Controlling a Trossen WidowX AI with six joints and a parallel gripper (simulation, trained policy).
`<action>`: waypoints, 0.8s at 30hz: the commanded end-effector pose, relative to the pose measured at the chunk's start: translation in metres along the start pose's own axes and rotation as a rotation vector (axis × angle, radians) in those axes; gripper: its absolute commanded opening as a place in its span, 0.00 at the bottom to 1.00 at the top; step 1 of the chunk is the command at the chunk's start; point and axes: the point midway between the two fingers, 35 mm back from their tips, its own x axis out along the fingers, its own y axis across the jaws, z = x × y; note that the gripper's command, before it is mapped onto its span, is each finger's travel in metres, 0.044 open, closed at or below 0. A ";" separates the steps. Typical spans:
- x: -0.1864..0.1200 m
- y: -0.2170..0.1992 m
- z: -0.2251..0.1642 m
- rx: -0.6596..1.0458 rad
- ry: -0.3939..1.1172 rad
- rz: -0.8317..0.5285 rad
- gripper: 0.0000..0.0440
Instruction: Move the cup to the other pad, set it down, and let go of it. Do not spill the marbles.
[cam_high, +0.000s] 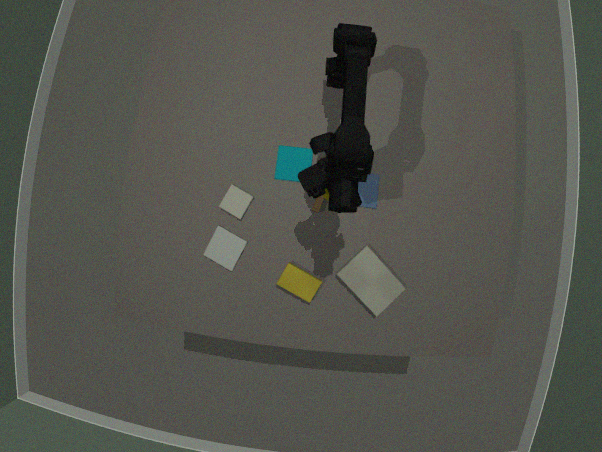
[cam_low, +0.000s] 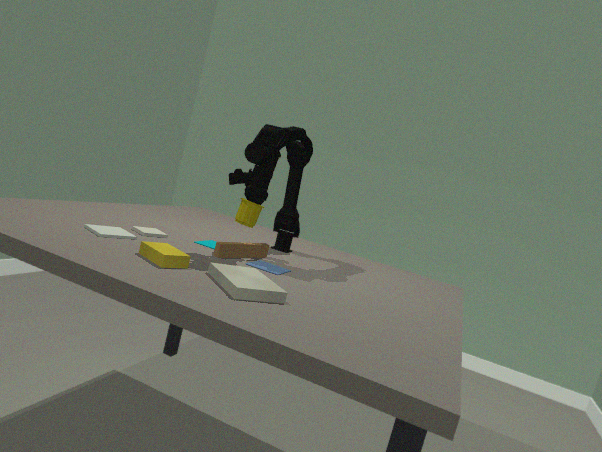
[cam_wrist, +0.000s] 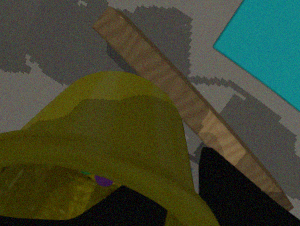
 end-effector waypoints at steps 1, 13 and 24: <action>0.000 -0.004 0.008 0.016 -0.012 0.007 0.00; 0.007 -0.025 0.042 0.099 -0.040 0.027 0.00; 0.022 -0.046 0.062 0.164 -0.056 0.029 0.00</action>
